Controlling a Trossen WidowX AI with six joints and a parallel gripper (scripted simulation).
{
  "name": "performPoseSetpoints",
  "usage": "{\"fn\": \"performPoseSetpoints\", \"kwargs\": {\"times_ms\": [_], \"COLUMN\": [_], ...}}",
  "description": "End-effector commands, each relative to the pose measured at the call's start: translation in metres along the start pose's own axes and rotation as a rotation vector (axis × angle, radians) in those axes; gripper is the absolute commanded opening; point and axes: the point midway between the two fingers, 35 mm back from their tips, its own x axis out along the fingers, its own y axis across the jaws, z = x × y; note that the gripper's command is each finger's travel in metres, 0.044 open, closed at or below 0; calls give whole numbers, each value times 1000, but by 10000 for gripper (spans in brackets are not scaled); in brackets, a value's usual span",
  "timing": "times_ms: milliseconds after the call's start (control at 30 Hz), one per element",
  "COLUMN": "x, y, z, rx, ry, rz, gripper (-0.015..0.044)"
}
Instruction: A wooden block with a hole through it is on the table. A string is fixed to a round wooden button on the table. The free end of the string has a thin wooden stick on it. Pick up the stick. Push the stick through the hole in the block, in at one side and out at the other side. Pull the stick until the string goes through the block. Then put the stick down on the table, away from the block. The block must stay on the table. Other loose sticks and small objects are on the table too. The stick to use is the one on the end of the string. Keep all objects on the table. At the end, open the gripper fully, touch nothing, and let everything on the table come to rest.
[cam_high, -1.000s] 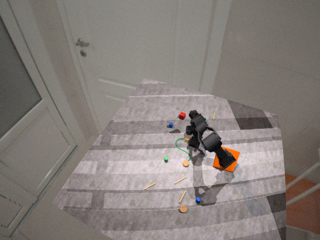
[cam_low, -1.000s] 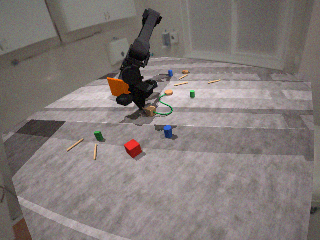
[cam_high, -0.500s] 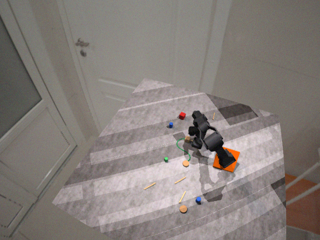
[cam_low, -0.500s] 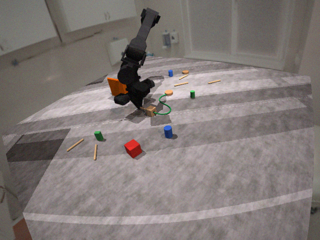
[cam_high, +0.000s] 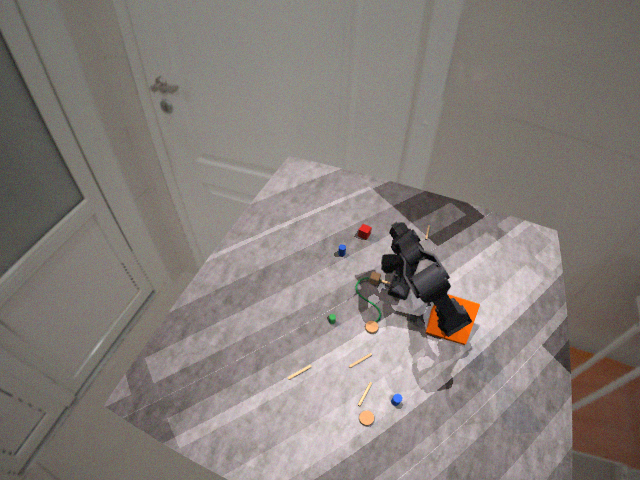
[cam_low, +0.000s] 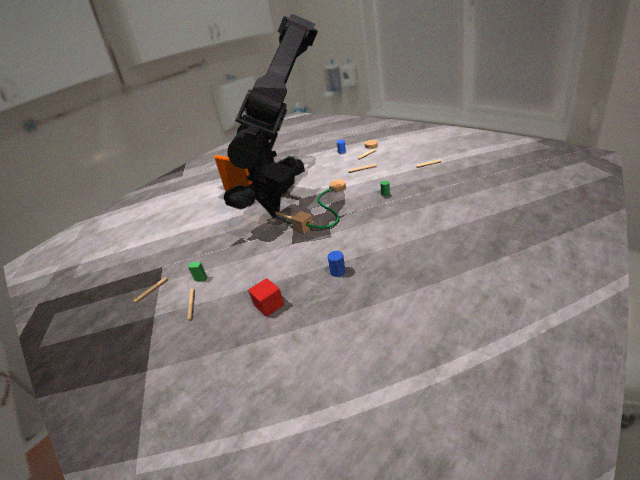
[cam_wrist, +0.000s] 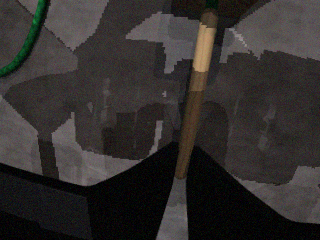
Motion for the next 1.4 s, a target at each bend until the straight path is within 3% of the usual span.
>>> {"fn": "performPoseSetpoints", "kwargs": {"times_ms": [0, 1367], "x": [1, 7], "y": [2, -8], "z": [-6, -51], "rx": [-2, -39], "ry": [6, 5], "rz": [-1, -2], "gripper": [0, 0]}}
